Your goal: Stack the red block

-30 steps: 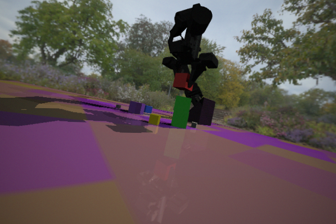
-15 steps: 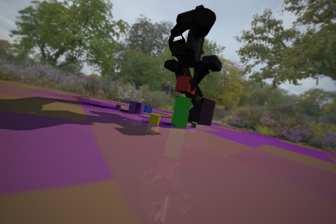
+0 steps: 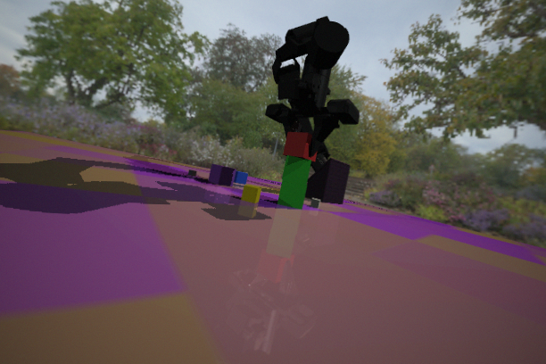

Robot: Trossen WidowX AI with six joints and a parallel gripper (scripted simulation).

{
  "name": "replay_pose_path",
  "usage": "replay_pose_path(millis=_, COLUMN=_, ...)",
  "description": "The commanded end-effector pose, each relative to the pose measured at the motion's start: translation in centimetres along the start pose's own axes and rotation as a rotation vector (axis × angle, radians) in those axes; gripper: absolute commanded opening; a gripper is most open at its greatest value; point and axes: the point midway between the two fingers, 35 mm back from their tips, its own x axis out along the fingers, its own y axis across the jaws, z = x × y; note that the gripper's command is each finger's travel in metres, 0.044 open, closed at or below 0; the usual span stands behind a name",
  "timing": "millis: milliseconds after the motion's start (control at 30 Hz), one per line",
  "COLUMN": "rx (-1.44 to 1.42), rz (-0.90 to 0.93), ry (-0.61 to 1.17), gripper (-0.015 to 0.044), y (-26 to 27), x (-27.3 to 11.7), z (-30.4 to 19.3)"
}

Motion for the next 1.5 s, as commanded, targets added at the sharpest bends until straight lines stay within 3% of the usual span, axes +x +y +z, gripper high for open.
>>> replay_pose_path(millis=0, rx=-0.006, rz=-0.003, ry=-0.002, gripper=0.0000, y=0.01, x=0.07, z=0.03)
replay_pose_path(millis=633, rx=-0.006, rz=-0.002, ry=-0.002, gripper=0.0000, y=0.01, x=-0.27, z=0.05)
replay_pose_path(millis=1200, rx=0.000, rz=0.000, ry=-0.001, gripper=0.0440, y=0.00, x=0.09, z=0.01)
replay_pose_path(millis=1467, rx=0.000, rz=0.000, ry=-0.001, gripper=0.0440, y=0.00, x=0.09, z=0.01)
